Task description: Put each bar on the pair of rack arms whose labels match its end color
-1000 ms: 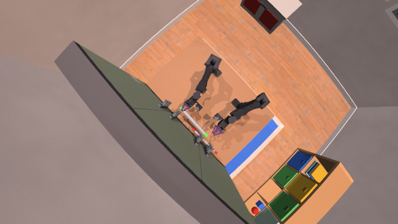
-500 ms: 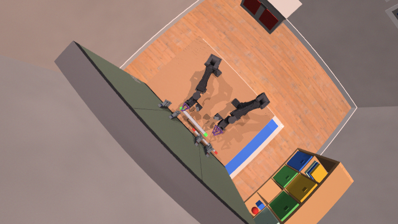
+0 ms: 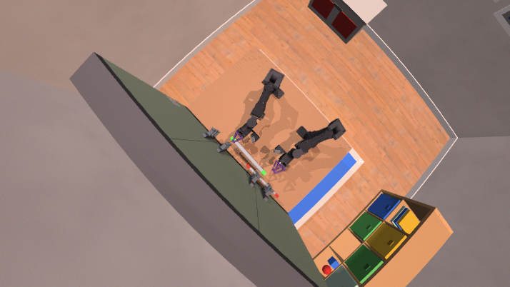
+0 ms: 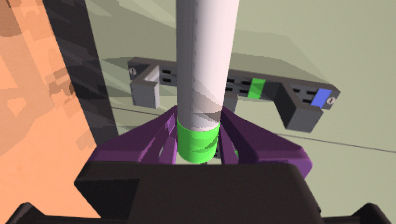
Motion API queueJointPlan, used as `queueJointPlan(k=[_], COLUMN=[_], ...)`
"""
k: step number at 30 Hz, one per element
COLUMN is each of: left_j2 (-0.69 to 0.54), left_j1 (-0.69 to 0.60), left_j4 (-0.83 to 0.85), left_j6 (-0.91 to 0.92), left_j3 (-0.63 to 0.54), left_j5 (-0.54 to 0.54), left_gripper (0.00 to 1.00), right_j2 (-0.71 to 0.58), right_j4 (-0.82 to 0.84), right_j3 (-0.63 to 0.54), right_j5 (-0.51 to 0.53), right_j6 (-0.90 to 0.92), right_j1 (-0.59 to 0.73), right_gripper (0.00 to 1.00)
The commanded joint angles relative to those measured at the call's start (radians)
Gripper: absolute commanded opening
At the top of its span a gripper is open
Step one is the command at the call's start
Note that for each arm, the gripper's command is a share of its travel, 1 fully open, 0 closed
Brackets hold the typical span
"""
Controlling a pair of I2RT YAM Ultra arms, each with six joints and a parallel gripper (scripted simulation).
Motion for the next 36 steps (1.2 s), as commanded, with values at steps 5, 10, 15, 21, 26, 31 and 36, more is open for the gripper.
queueJointPlan(k=[5, 10, 15, 21, 26, 31, 36], left_j2=[-0.020, -0.020, -0.020, -0.020, -0.020, -0.020, -0.020], left_j1=[0.011, 0.011, 0.011, 0.011, 0.011, 0.011, 0.011], left_j4=[0.003, 0.003, 0.003, 0.003, 0.003, 0.003, 0.003], left_j6=[0.000, 0.000, 0.000, 0.000, 0.000, 0.000, 0.000], left_j3=[0.008, 0.008, 0.008, 0.008, 0.008, 0.008, 0.008], left_j5=[0.004, 0.004, 0.004, 0.004, 0.004, 0.004, 0.004], left_gripper=[1.00, 1.00, 1.00, 1.00, 1.00, 1.00, 1.00], right_j2=[-0.058, -0.059, -0.062, -0.065, -0.068, -0.072, -0.077], right_j4=[0.041, 0.039, 0.036, 0.032, 0.029, 0.022, 0.013], right_j3=[0.069, 0.070, 0.070, 0.070, 0.071, 0.074, 0.078], right_j5=[-0.008, -0.007, -0.007, -0.007, -0.007, -0.007, -0.007], right_j6=[0.037, 0.037, 0.037, 0.037, 0.037, 0.037, 0.037], right_j1=[-0.007, -0.007, -0.007, -0.007, -0.007, -0.007, -0.007], right_gripper=[0.00, 0.00, 0.00, 0.00, 0.00, 0.00, 0.00])
